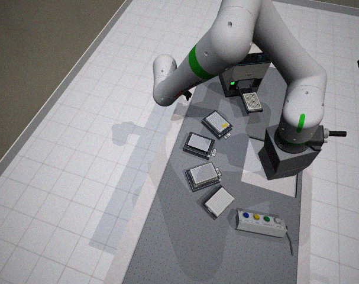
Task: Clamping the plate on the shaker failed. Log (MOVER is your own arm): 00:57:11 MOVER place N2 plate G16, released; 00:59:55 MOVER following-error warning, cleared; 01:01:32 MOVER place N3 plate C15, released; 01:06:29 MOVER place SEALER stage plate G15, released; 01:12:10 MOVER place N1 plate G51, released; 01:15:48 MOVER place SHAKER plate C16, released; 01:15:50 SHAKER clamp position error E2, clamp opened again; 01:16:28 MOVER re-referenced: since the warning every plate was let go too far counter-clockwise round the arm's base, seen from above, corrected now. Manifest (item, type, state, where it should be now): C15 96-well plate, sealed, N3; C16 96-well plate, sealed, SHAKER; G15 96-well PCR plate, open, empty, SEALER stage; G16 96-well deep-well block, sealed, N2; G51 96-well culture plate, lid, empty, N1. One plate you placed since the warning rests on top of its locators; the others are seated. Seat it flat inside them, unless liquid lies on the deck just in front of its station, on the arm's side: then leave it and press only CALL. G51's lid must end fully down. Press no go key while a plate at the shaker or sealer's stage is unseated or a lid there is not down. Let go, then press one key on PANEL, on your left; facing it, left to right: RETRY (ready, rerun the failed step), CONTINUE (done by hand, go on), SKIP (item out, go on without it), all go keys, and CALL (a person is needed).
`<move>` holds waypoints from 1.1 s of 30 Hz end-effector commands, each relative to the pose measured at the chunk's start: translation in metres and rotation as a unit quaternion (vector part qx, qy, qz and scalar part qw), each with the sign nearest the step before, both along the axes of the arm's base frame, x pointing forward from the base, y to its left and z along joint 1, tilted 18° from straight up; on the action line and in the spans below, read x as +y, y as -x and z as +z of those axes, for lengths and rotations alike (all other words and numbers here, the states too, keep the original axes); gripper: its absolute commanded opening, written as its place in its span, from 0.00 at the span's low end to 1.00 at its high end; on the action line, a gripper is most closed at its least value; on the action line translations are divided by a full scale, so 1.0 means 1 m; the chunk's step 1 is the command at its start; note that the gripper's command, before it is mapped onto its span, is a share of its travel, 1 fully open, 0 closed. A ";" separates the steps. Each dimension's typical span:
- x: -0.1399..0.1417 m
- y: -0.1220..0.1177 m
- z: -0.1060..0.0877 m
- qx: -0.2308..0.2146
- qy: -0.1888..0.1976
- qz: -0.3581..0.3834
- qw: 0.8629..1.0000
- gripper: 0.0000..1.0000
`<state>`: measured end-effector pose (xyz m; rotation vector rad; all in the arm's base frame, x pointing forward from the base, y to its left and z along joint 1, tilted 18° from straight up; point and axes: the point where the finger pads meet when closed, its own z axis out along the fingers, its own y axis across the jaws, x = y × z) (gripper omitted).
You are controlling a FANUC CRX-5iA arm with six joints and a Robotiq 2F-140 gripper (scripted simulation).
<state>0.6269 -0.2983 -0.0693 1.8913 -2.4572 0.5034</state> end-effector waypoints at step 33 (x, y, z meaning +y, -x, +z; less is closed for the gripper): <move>0.069 -0.006 0.004 0.030 0.008 0.110 0.993 1.00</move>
